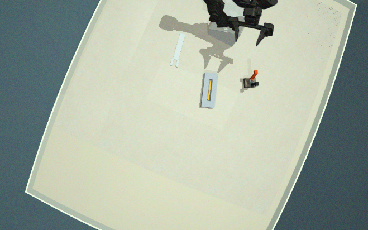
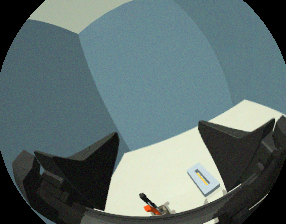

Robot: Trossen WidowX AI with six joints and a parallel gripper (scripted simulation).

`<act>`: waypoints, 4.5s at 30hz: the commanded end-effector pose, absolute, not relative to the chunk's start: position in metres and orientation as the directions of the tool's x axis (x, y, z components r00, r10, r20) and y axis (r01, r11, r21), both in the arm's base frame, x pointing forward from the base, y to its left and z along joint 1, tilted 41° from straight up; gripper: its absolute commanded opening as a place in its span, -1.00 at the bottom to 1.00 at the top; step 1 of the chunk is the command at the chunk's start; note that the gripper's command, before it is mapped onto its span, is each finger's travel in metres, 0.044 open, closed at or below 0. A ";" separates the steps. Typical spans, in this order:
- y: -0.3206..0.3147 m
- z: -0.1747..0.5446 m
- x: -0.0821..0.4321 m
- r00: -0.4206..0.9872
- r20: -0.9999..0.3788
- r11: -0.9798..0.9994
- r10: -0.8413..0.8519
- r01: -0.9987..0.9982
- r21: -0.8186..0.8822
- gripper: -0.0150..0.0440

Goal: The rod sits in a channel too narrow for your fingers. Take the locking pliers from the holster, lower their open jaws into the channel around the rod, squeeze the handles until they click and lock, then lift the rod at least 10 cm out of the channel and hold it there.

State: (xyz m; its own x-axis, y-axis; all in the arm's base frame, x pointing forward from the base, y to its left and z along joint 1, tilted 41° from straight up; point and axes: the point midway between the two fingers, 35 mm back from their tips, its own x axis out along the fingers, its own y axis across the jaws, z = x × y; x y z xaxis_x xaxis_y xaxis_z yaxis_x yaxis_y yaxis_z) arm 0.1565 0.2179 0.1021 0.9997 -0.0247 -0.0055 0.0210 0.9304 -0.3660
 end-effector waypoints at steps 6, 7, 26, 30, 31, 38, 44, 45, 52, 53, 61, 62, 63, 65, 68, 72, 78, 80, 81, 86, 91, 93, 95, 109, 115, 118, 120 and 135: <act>0.204 0.105 0.204 0.976 -0.187 0.955 -0.111 0.053 -0.290 1.00; 0.200 0.106 0.213 0.968 -0.220 0.961 -0.120 0.058 -0.269 1.00; 0.061 0.246 0.335 0.983 -0.184 0.996 -0.010 0.027 0.090 1.00; 0.022 0.293 0.328 0.999 -0.046 0.998 -0.002 0.004 0.055 1.00; 0.015 0.302 0.325 1.000 -0.016 0.999 -0.001 0.002 0.040 1.00; 0.000 0.323 0.316 0.999 0.050 1.000 0.000 0.000 0.000 1.00; 0.001 0.309 0.323 1.000 -0.011 0.999 -0.006 0.006 -0.040 1.00; 0.002 0.292 0.330 0.996 -0.086 0.996 -0.015 0.007 -0.092 1.00; 0.011 0.170 0.350 0.810 -0.579 0.869 -0.093 -0.218 -0.444 1.00; 0.011 0.155 0.348 0.767 -0.633 0.834 -0.110 -0.275 -0.479 1.00; 0.011 0.063 0.316 0.381 -0.880 0.457 -0.283 -0.753 -0.473 1.00; 0.010 0.054 0.310 0.327 -0.892 0.397 -0.311 -0.808 -0.435 1.00; 0.009 0.046 0.303 0.272 -0.900 0.334 -0.341 -0.860 -0.386 1.00; 0.007 0.030 0.289 0.160 -0.899 0.200 -0.407 -0.945 -0.259 1.00; 0.001 0.012 0.267 -0.005 -0.853 -0.008 -0.521 -1.000 0.010 1.00; -0.005 0.002 0.247 -0.134 -0.761 -0.176 -0.635 -0.934 0.311 1.00; -0.005 0.002 0.246 -0.137 -0.758 -0.180 -0.638 -0.930 0.320 1.00; -0.005 0.002 0.246 -0.137 -0.758 -0.180 -0.638 -0.930 0.320 1.00; -0.005 0.002 0.246 -0.137 -0.758 -0.180 -0.638 -0.930 0.320 1.00; -0.005 0.002 0.246 -0.137 -0.758 -0.180 -0.638 -0.930 0.320 1.00; -0.004 0.001 0.247 -0.137 -0.758 -0.180 -0.638 -0.930 0.320 1.00; 0.001 -0.004 0.250 -0.137 -0.758 -0.180 -0.637 -0.930 0.319 1.00; 0.011 -0.012 0.255 -0.136 -0.759 -0.181 -0.637 -0.931 0.319 1.00; 0.066 -0.062 0.284 -0.133 -0.763 -0.183 -0.633 -0.932 0.314 1.00; 0.082 -0.074 0.277 -0.133 -0.764 -0.183 -0.631 -0.932 0.313 1.00; 0.096 -0.085 0.271 -0.133 -0.765 -0.184 -0.630 -0.932 0.313 1.00; 0.106 -0.091 0.267 -0.133 -0.766 -0.184 -0.629 -0.932 0.313 1.00; 0.140 -0.125 0.249 -0.133 -0.769 -0.186 -0.626 -0.932 0.312 1.00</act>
State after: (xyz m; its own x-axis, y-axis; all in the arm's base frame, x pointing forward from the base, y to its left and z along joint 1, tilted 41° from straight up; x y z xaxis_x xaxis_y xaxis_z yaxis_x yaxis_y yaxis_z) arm 0.2554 0.1294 -0.1132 -0.1299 -0.6270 -0.7681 -0.9318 -0.1877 0.3108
